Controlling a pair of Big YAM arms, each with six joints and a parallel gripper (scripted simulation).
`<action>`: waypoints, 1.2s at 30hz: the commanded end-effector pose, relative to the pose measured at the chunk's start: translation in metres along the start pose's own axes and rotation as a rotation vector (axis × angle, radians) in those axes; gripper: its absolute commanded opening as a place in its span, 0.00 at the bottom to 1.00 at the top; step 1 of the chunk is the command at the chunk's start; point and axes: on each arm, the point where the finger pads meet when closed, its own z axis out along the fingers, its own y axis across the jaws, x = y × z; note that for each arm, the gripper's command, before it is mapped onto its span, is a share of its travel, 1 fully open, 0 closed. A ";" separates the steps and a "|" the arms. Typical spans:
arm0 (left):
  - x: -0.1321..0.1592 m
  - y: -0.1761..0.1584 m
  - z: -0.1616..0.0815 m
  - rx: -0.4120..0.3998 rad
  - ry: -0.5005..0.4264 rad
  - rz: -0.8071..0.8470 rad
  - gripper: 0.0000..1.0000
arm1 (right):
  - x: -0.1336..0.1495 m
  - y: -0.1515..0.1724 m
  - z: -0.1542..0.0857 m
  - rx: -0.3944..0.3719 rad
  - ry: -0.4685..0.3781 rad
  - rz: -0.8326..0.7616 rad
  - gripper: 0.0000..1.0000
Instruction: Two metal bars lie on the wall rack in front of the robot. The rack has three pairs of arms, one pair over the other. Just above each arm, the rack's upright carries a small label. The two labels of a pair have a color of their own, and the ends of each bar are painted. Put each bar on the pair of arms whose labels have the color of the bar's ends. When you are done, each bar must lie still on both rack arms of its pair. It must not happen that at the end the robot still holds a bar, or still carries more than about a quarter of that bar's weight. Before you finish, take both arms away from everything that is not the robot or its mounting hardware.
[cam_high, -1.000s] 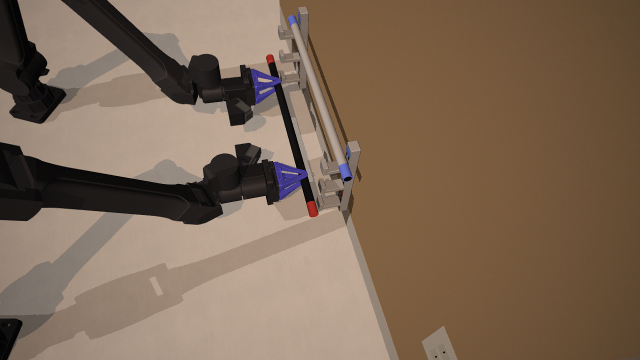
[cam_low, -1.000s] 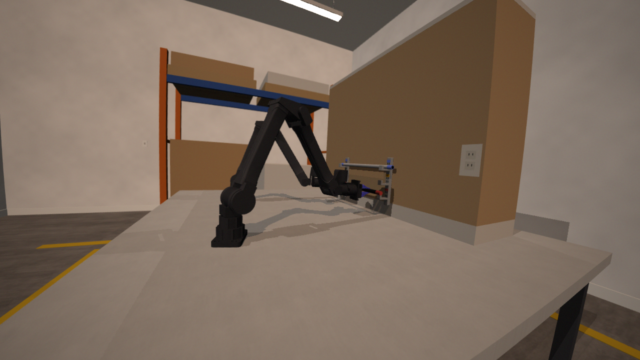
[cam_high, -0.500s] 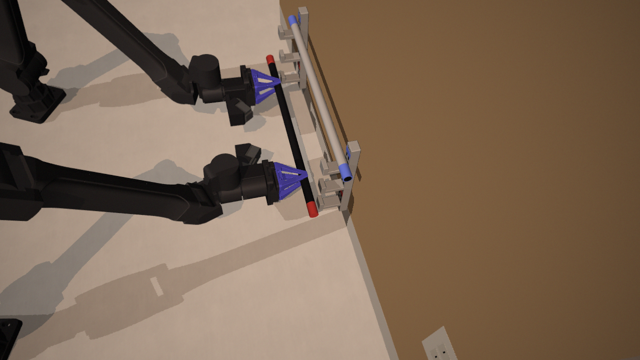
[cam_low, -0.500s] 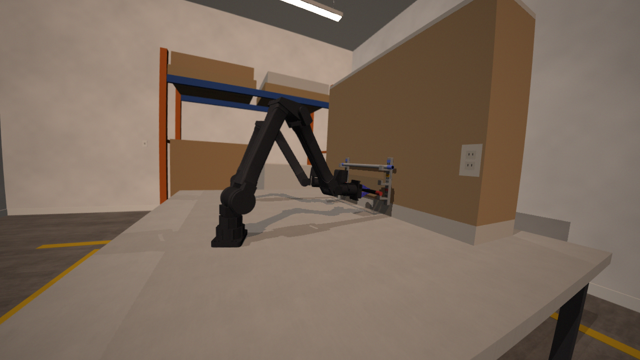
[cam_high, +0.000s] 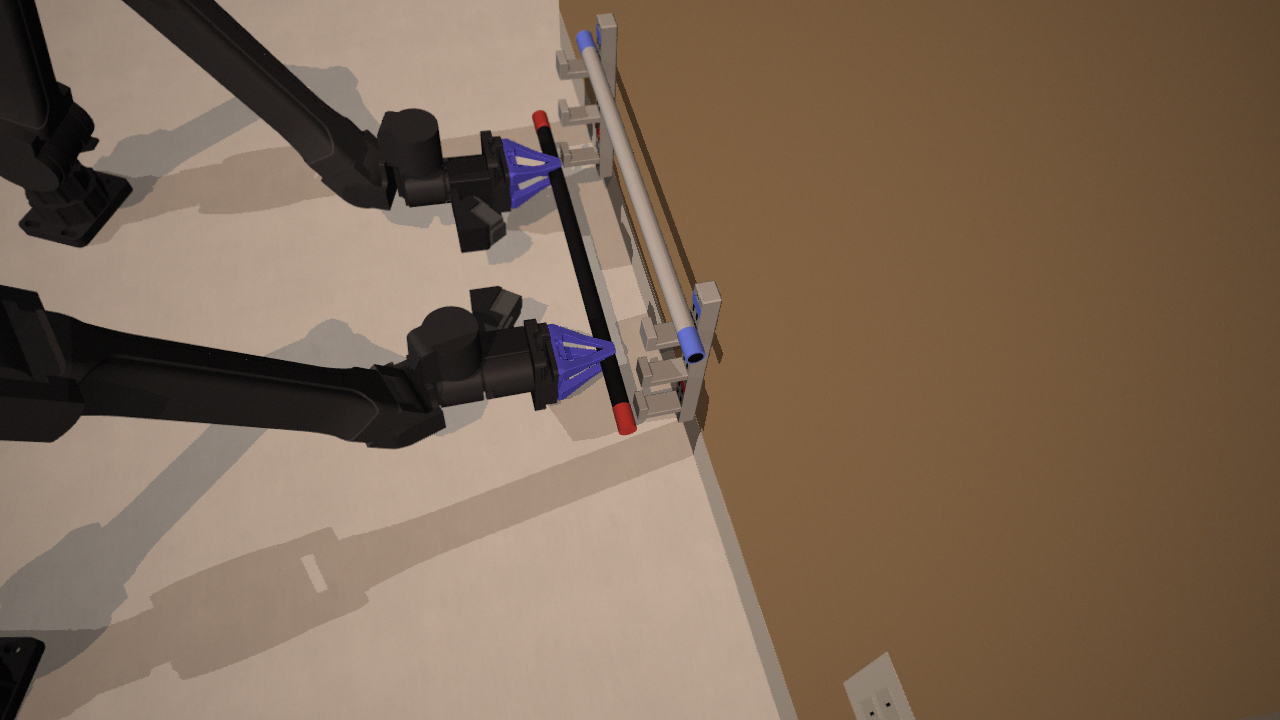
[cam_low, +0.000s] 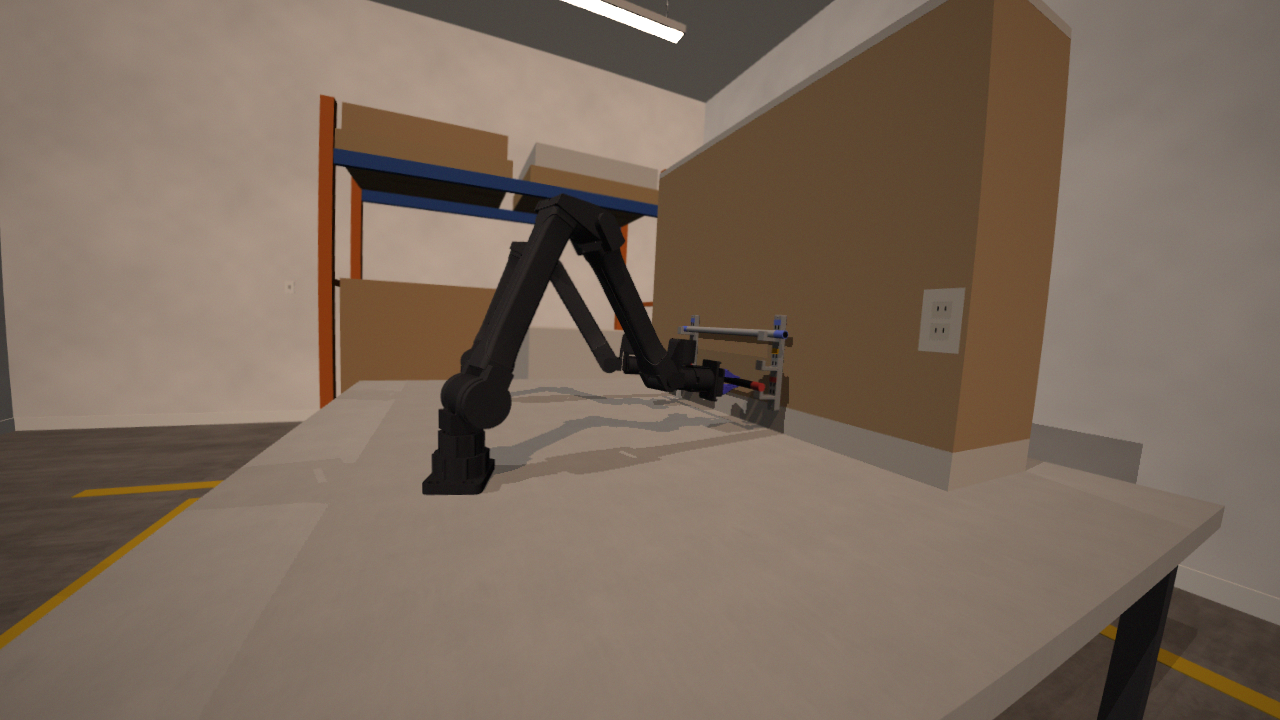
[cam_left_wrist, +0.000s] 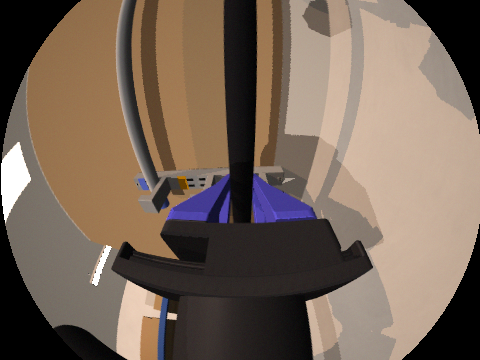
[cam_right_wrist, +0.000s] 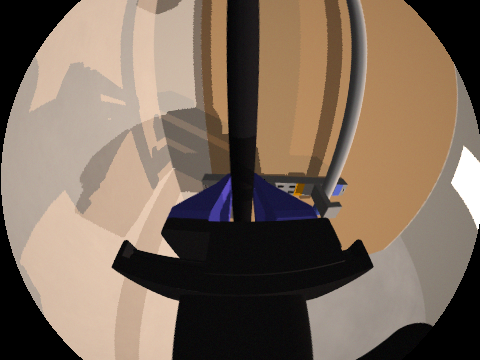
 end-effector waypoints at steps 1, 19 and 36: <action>0.000 0.059 0.014 -0.102 0.011 -0.047 0.00 | 0.006 -0.070 0.022 0.111 0.016 0.043 0.00; -0.001 0.066 0.012 -0.102 0.011 -0.047 0.00 | 0.008 -0.077 0.022 0.111 0.016 0.043 0.00; -0.002 0.067 0.012 -0.102 0.011 -0.047 0.00 | 0.008 -0.078 0.023 0.111 0.016 0.043 0.00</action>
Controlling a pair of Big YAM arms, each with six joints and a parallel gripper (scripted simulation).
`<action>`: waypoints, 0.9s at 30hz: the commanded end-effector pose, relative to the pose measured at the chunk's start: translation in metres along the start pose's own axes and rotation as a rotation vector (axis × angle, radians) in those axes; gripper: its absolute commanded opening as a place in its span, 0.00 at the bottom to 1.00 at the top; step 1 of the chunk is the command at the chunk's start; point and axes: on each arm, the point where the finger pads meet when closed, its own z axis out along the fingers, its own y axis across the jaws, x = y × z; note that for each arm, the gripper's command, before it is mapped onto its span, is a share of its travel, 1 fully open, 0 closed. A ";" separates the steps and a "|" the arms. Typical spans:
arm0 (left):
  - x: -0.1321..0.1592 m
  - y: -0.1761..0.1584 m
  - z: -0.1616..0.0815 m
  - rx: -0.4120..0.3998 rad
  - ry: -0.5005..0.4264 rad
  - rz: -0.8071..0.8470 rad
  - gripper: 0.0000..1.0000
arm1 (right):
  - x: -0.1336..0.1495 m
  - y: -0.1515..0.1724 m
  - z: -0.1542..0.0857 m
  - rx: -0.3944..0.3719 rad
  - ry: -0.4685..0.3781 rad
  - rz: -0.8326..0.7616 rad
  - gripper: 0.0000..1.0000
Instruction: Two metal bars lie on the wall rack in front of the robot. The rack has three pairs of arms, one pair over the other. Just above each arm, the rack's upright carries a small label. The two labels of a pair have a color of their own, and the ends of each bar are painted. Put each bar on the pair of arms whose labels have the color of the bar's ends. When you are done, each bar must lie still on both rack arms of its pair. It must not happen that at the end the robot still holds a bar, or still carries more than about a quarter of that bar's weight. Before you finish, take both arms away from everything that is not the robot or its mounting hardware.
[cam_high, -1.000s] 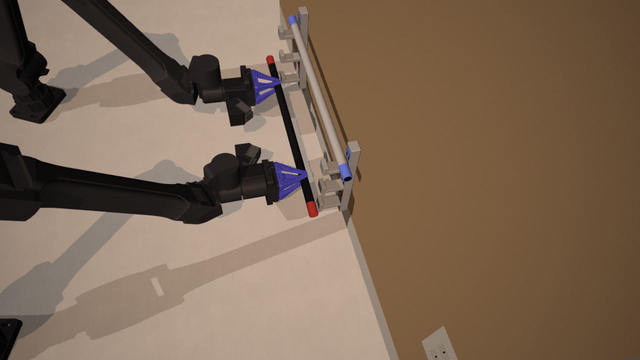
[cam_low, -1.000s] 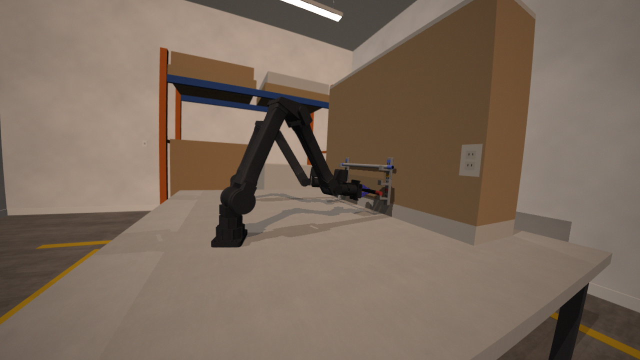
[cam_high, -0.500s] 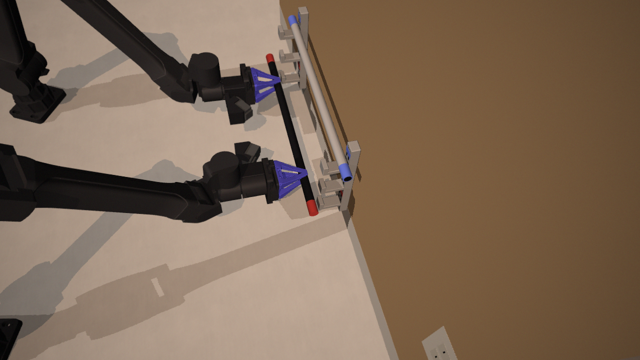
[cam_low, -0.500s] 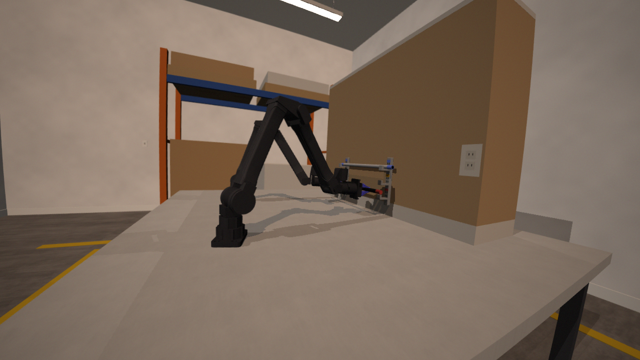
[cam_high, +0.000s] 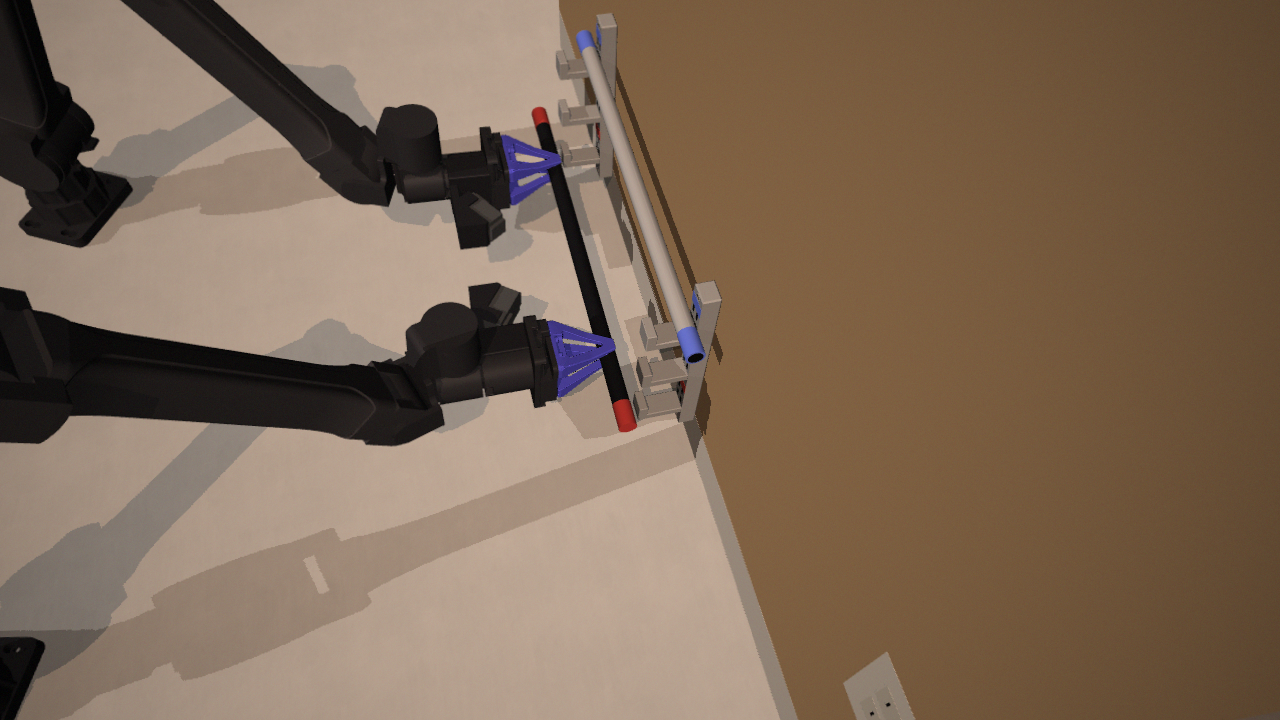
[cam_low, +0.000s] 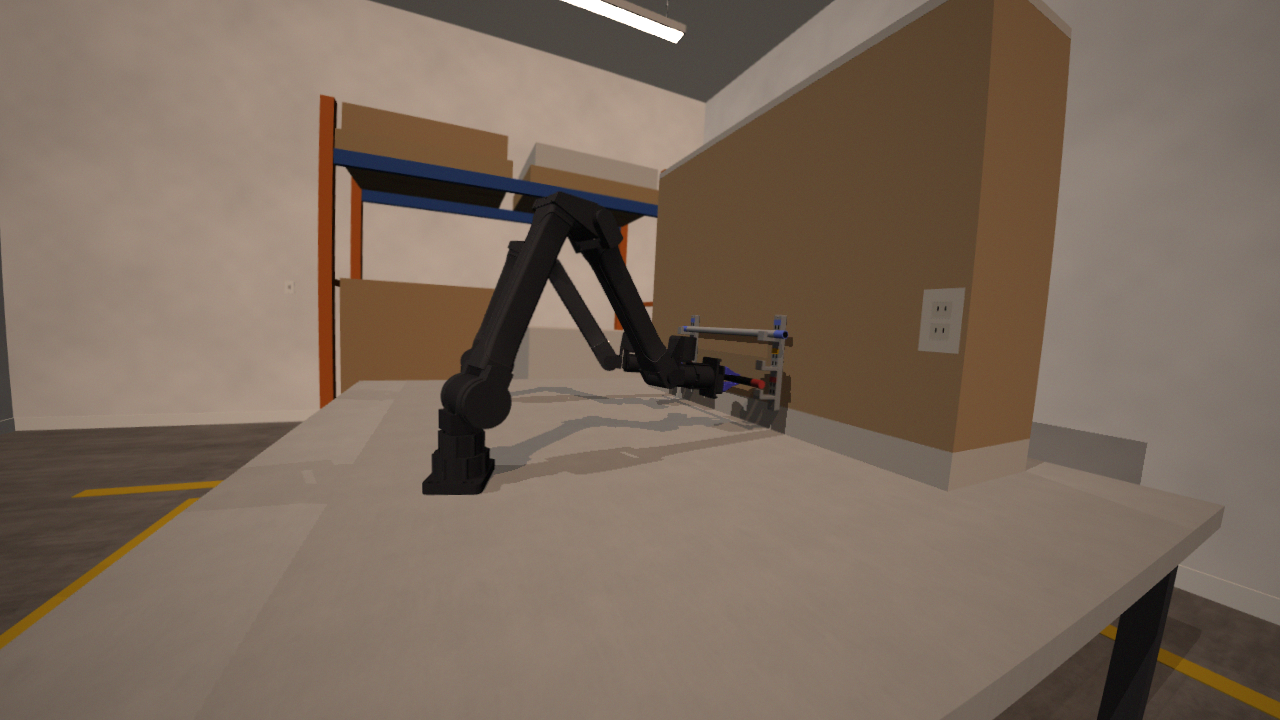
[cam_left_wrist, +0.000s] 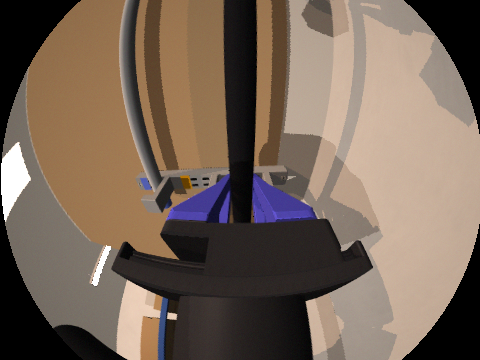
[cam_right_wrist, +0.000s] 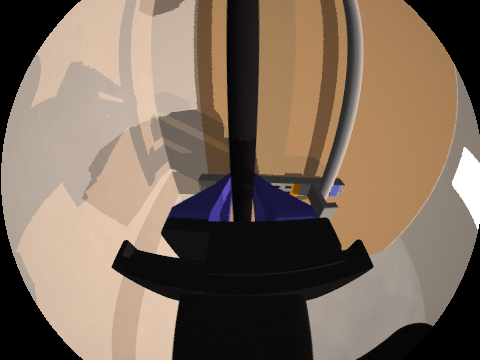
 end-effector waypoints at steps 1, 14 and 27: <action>-0.003 0.061 0.012 -0.105 0.008 -0.045 0.00 | 0.009 -0.072 0.023 0.115 0.019 0.044 0.00; -0.003 0.062 0.022 -0.105 0.009 -0.045 0.00 | 0.010 -0.073 0.033 0.115 0.019 0.044 0.00; -0.003 0.060 0.031 -0.105 0.009 -0.045 0.00 | 0.009 -0.070 0.043 0.115 0.019 0.044 0.00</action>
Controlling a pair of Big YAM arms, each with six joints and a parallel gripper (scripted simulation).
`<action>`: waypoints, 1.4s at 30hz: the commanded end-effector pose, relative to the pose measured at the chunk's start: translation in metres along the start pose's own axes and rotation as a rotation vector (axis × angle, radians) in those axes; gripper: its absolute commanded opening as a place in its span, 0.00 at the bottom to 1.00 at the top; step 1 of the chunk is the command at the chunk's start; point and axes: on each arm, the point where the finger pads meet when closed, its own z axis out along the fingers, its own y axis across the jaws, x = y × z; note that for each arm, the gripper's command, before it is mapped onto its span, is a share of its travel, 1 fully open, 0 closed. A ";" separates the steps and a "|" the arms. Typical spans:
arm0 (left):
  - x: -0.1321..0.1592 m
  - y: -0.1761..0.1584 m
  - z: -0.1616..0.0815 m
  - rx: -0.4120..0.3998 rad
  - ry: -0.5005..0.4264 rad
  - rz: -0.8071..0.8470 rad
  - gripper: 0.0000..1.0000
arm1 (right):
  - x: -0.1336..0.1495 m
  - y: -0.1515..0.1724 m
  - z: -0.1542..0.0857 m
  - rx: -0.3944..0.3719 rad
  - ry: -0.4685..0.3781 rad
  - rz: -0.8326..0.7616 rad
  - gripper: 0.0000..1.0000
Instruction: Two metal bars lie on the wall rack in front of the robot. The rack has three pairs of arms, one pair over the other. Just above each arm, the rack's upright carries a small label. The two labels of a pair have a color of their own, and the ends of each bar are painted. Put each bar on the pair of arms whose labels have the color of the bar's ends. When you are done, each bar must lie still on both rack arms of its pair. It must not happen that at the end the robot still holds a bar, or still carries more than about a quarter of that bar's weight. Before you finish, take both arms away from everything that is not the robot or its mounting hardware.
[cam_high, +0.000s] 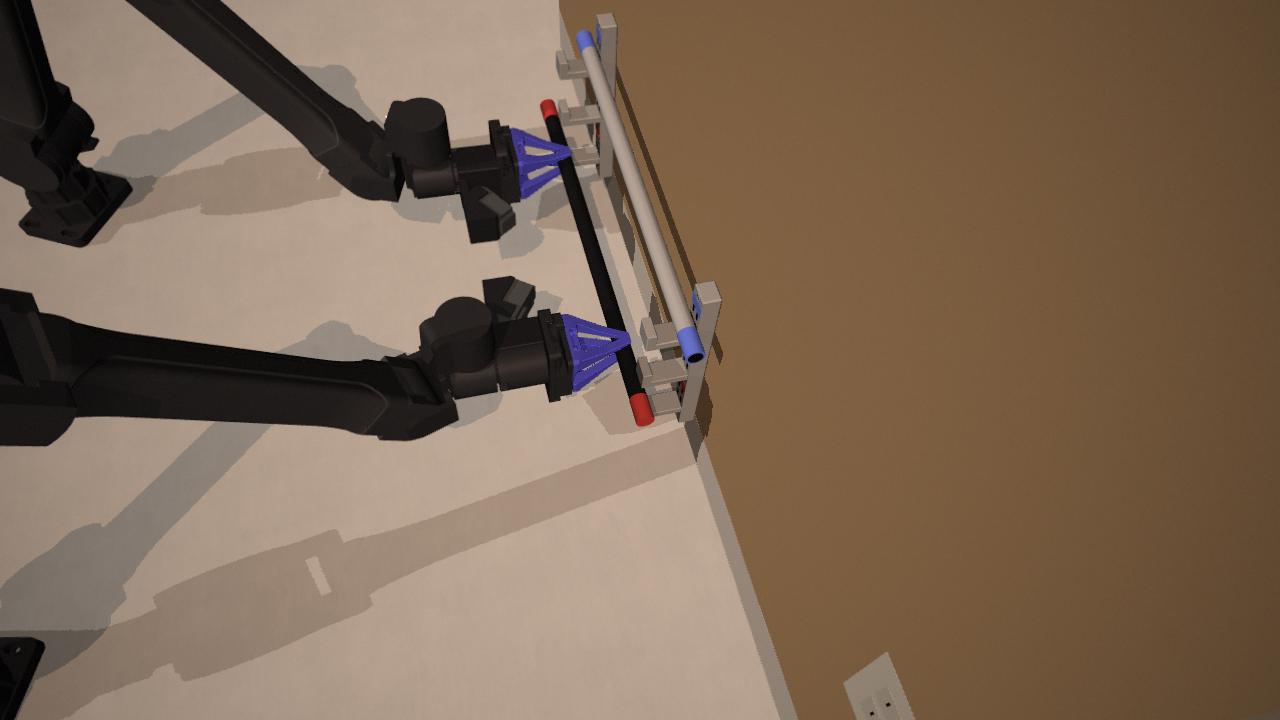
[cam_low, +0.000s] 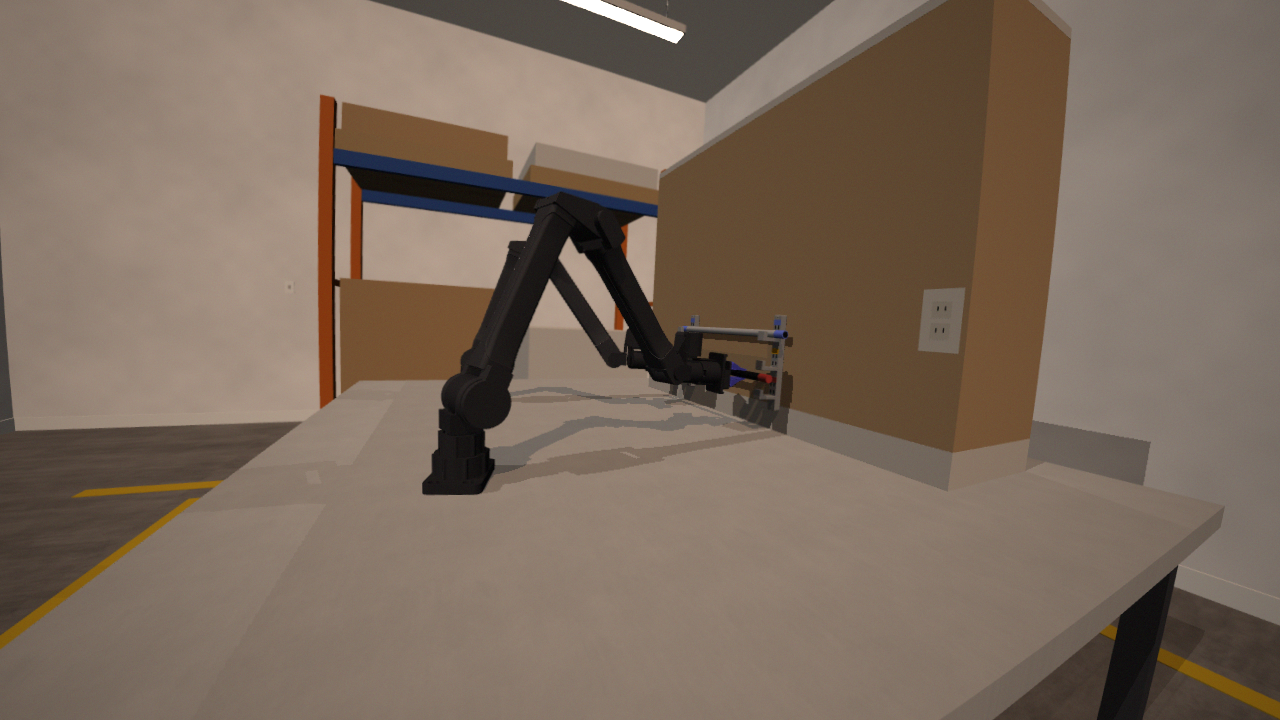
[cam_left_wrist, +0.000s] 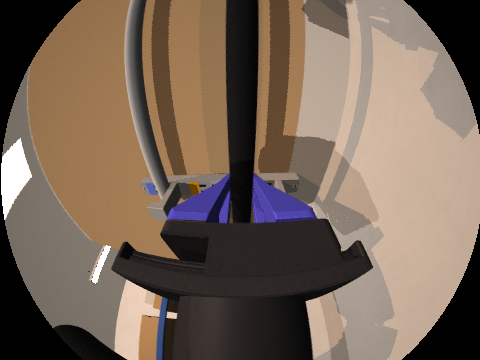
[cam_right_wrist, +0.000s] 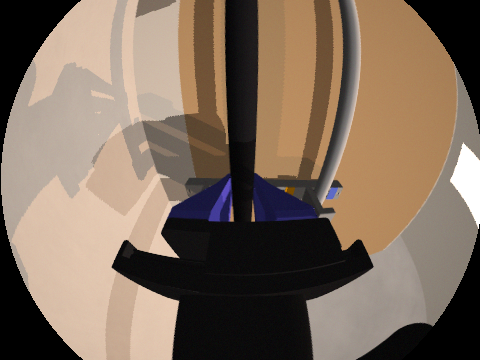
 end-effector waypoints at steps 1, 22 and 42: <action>0.001 0.044 0.021 -0.085 0.008 -0.036 0.00 | 0.005 -0.054 0.029 0.095 0.015 0.037 0.00; 0.002 0.033 0.037 -0.085 0.008 -0.036 0.00 | 0.003 -0.044 0.046 0.095 0.015 0.037 0.00; 0.003 0.032 0.052 -0.085 0.008 -0.036 0.00 | 0.003 -0.043 0.060 0.095 0.015 0.037 0.00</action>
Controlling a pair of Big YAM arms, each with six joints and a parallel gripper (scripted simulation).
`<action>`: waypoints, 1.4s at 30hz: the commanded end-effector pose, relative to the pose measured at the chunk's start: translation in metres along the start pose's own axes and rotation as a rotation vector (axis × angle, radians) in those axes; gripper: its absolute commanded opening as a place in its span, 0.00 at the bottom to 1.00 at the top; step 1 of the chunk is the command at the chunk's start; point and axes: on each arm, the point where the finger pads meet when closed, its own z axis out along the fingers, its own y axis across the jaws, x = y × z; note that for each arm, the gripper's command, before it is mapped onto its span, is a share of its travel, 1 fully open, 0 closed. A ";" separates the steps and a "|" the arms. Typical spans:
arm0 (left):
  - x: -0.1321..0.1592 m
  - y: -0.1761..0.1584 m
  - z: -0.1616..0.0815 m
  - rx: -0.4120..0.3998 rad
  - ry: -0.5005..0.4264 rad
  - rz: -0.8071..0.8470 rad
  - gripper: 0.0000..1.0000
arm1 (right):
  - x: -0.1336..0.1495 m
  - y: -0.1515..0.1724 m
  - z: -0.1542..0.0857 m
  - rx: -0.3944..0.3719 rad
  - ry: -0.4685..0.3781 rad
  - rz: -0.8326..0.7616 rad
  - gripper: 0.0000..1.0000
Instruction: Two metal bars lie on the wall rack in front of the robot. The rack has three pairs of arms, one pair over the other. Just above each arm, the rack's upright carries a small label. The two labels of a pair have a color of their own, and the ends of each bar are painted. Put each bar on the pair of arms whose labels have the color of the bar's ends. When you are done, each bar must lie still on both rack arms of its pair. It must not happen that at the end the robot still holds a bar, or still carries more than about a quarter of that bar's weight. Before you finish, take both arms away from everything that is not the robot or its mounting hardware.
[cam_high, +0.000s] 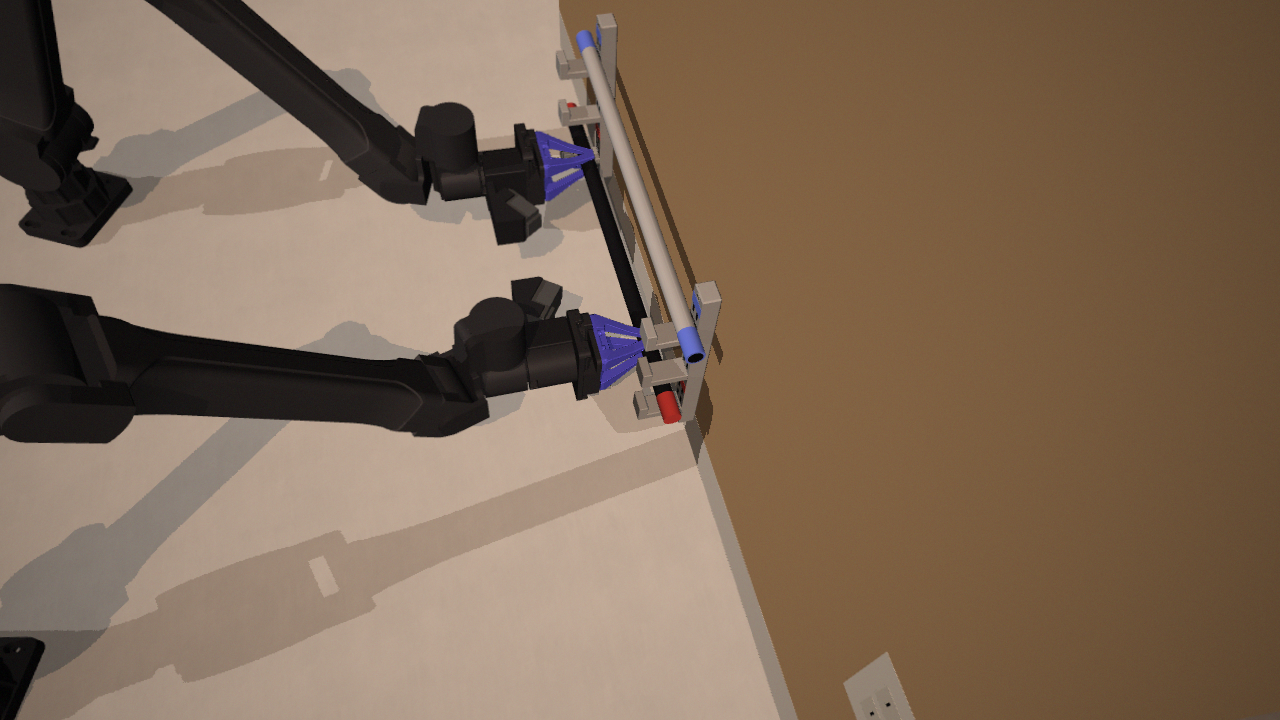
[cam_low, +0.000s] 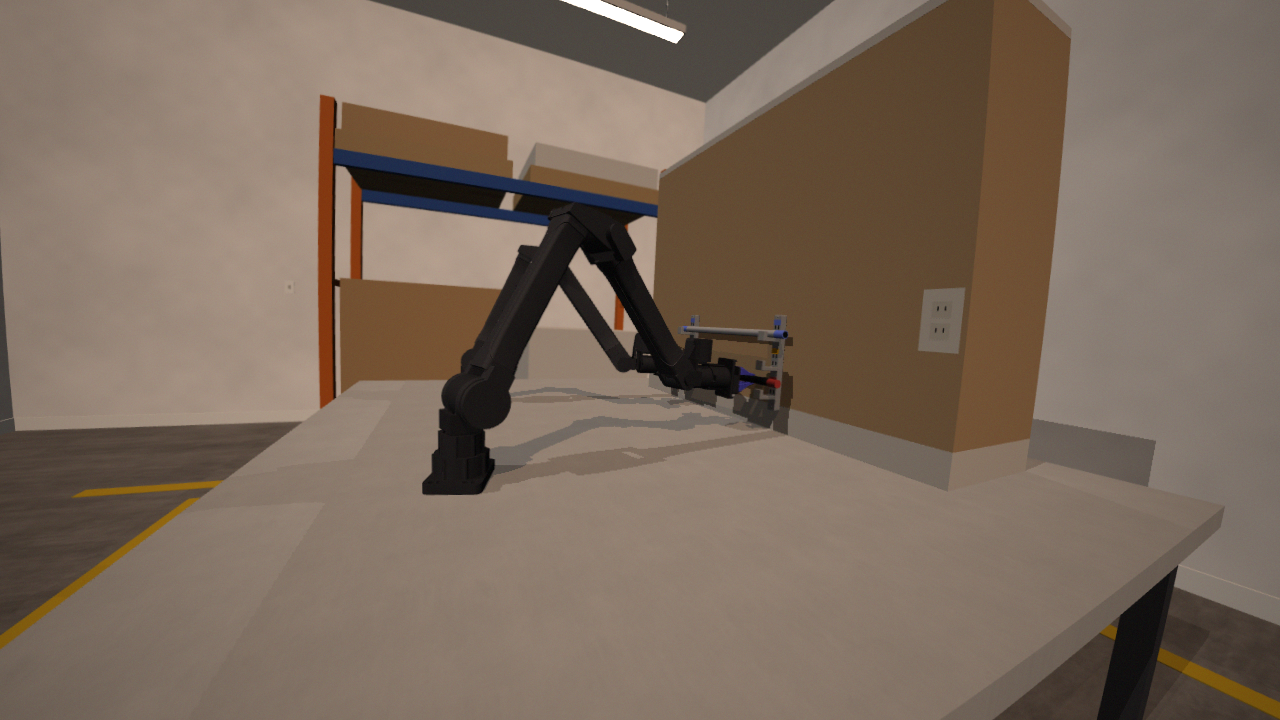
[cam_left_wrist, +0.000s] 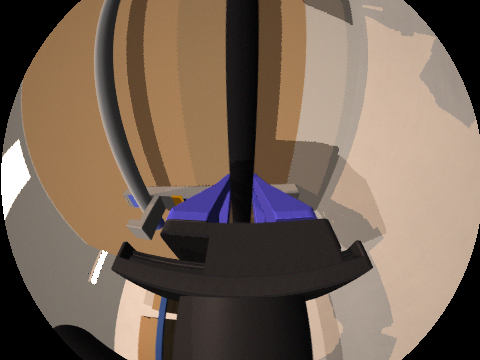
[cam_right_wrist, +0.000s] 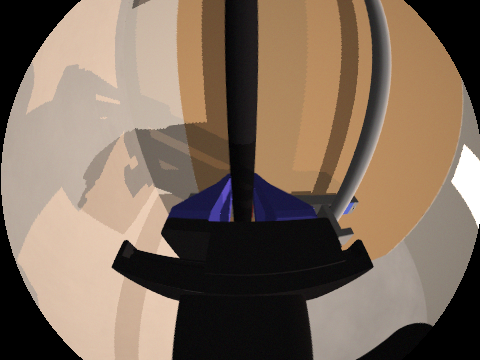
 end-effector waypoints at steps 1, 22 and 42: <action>0.000 0.044 0.019 -0.084 0.004 -0.036 0.00 | 0.005 -0.055 0.027 0.093 0.016 0.036 0.00; 0.000 0.044 0.020 -0.084 0.004 -0.036 0.00 | 0.005 -0.056 0.027 0.093 0.016 0.036 0.00; 0.000 0.046 0.023 -0.084 0.004 -0.036 0.00 | 0.005 -0.058 0.028 0.093 0.016 0.036 0.00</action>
